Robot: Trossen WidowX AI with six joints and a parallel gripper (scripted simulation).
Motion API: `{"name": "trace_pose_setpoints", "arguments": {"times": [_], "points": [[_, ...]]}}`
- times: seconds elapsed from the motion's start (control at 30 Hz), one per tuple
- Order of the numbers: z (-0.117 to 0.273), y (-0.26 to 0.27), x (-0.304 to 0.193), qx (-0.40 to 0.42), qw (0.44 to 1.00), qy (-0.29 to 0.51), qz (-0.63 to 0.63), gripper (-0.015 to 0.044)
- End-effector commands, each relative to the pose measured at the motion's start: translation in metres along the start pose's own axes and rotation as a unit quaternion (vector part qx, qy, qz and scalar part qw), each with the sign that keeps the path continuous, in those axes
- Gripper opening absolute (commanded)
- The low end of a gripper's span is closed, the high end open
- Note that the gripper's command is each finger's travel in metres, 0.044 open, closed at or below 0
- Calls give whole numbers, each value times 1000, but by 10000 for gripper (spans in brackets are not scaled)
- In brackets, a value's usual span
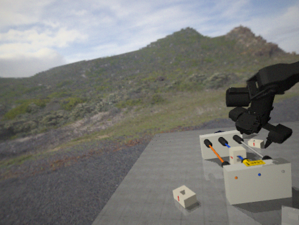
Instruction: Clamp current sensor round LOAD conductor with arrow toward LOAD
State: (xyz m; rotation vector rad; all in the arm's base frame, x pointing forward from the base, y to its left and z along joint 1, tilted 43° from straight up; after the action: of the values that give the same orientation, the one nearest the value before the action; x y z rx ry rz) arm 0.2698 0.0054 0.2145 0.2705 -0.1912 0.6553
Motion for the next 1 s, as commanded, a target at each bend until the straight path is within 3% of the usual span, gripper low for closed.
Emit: {"name": "trace_pose_setpoints", "arguments": {"times": [0.0, 0.33, 0.7, 0.97], "points": [[10, 55, -19, -117, 941, -75, -308, 440], [11, 84, -39, -134, 828, -185, -512, 440], [9, 105, -60, -74, 648, -301, -696, 440], [9, 105, -60, -72, 644, -303, -698, 440]]}}
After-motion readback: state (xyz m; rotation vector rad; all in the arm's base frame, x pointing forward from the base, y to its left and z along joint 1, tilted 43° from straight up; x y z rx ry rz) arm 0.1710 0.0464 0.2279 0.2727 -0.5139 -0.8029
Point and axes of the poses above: the point midway between the two fingers, 35 mm back from their tips, its own z axis back along the fingers, its own y axis across the jaws, x = y × z, the point moved 10 cm from there along z, back along the fingers, and after that the axes turned 5 degrees about -z, right-handed, at the moved point
